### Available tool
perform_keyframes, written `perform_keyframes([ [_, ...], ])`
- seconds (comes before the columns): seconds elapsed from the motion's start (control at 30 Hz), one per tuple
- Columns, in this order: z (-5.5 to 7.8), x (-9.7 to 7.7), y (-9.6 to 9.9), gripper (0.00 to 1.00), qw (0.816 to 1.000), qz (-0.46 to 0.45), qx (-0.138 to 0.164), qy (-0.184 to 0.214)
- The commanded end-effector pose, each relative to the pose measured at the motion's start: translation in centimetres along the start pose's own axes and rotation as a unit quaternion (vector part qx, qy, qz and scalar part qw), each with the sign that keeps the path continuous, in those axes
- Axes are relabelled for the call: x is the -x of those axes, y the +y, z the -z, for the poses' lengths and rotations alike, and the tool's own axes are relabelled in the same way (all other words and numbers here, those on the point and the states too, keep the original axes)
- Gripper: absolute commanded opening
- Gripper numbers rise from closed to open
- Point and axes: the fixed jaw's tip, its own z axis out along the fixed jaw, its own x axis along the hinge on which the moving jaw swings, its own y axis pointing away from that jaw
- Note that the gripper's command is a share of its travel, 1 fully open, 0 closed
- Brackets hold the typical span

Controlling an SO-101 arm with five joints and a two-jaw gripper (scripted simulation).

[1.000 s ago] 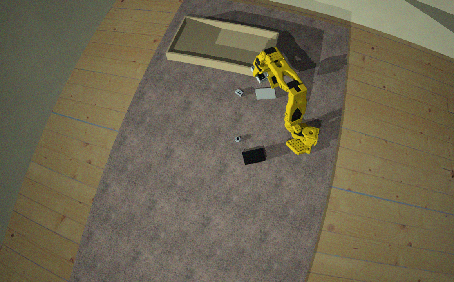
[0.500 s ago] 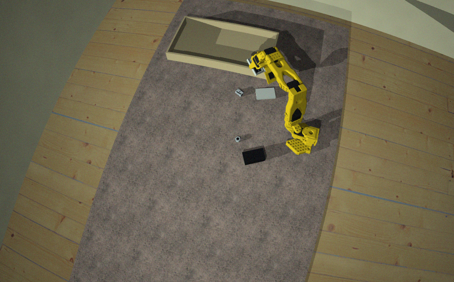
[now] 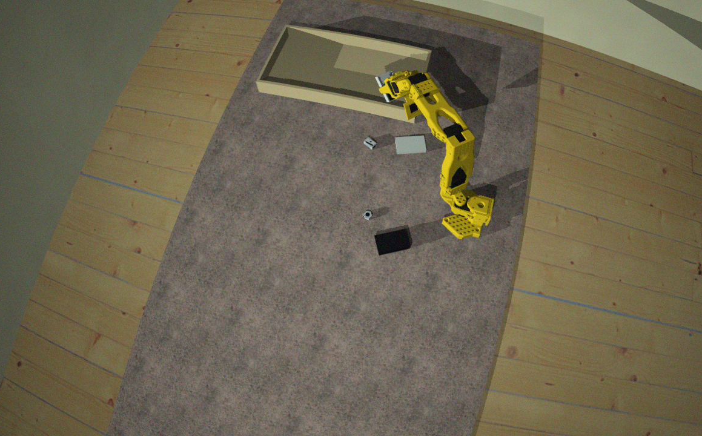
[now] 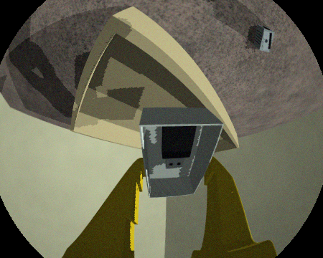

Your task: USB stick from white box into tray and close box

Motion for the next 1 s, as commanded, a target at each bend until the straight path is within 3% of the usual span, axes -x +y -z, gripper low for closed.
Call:
perform_keyframes([
  [0.0,0.7,-2.0,0.4,0.21,0.998,0.001,0.006,0.056],
  [0.4,1.4,-5.2,0.6,0.21,0.988,0.002,0.013,0.156],
  [0.47,1.4,-5.2,0.6,0.21,0.988,0.002,0.013,0.156],
  [0.97,2.8,-8.3,0.8,0.21,0.965,0.002,0.021,0.262],
])
